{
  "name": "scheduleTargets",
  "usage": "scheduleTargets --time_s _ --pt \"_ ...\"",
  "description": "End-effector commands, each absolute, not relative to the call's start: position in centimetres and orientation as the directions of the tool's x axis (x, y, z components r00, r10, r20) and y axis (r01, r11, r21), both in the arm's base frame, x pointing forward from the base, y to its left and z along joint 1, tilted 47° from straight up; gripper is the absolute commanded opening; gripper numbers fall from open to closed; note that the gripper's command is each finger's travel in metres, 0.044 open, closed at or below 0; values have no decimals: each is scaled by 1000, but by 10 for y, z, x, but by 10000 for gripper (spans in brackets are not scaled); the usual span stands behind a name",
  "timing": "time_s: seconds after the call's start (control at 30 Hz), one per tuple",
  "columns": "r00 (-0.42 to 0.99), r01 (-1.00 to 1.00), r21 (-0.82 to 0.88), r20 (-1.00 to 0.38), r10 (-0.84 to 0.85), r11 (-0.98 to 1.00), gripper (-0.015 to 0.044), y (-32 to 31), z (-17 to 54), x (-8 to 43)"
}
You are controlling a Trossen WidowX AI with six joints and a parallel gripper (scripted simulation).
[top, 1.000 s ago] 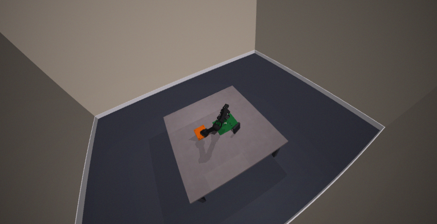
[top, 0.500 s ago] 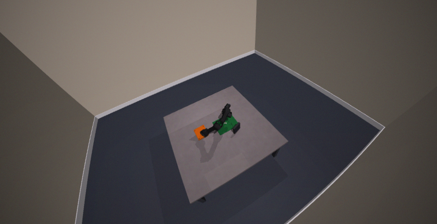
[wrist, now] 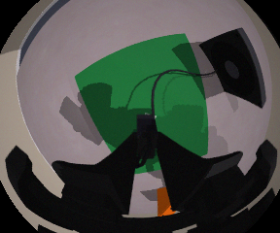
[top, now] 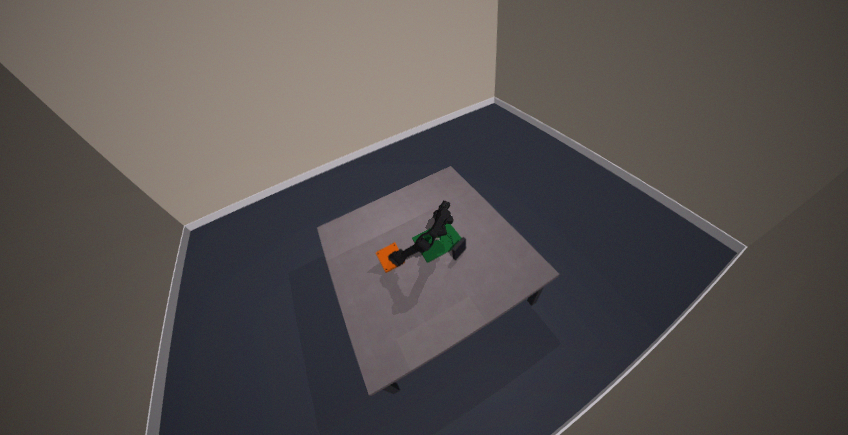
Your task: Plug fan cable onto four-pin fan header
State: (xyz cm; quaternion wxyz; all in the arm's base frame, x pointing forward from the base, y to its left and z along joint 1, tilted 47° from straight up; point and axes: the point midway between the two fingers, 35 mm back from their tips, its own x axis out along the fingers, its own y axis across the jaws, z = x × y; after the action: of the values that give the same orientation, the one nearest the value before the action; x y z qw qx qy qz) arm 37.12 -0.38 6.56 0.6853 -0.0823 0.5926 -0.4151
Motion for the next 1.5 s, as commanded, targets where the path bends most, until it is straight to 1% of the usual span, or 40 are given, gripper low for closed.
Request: scheduleTargets --time_s 0.0,0.33,0.63,0.7,1.03,1.47 --pt "-50 316 -658 -731 -681 683 0 -9 71 377" --pt "-64 -23 -704 -707 -704 710 0 -17 79 385" --pt "-77 -327 -668 -686 -724 668 0 -25 86 392" --pt "-79 -370 -657 -683 -726 657 0 -27 87 393" --pt "-78 -373 -652 -687 -723 660 0 -27 86 393" --pt "-52 -345 -593 -762 -646 728 0 -32 70 392"
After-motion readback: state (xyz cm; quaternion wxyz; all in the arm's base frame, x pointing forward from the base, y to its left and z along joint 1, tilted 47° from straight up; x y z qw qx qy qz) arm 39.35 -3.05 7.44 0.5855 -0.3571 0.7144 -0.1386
